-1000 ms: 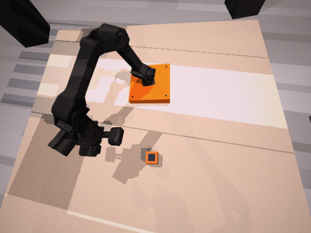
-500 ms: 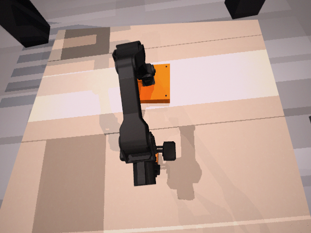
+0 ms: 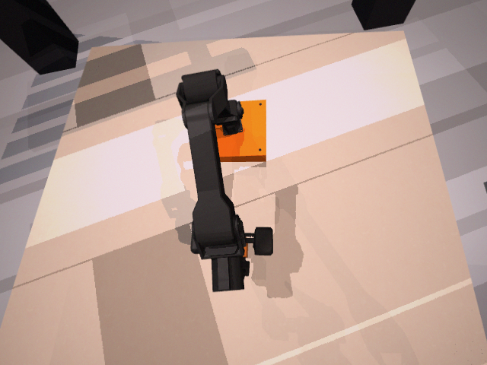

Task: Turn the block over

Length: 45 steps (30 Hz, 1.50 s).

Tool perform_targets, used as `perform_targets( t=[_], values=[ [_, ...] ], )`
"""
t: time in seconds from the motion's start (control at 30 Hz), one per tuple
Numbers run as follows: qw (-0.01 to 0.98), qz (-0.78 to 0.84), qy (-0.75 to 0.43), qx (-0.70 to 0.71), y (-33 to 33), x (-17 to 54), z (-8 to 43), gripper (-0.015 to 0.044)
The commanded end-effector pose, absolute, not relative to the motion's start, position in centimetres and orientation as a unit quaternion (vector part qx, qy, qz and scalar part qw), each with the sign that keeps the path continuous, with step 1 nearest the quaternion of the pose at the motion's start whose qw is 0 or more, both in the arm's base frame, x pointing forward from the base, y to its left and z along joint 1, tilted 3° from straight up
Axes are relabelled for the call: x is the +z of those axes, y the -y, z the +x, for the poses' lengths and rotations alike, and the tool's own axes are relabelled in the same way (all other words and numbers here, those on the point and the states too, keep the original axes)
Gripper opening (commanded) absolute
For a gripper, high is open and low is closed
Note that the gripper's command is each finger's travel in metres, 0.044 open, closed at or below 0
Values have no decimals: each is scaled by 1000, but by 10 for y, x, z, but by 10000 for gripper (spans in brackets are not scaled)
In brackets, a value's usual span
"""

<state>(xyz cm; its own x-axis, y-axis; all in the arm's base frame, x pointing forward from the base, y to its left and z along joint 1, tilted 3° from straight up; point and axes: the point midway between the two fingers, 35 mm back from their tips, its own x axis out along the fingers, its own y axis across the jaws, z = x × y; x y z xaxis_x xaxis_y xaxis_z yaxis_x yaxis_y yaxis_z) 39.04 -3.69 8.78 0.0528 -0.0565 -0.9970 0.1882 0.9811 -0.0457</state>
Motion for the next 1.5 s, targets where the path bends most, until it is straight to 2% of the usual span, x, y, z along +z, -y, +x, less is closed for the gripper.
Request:
perform_targets(
  t=[0.0,0.93,1.2,1.47],
  values=[
    [723,48,-684,-88,38,76,391,440],
    [723,48,-684,-88,40,39,393,440],
    [723,48,-684,-88,40,39,393,230],
    [723,48,-684,-88,40,39,393,177]
  ],
)
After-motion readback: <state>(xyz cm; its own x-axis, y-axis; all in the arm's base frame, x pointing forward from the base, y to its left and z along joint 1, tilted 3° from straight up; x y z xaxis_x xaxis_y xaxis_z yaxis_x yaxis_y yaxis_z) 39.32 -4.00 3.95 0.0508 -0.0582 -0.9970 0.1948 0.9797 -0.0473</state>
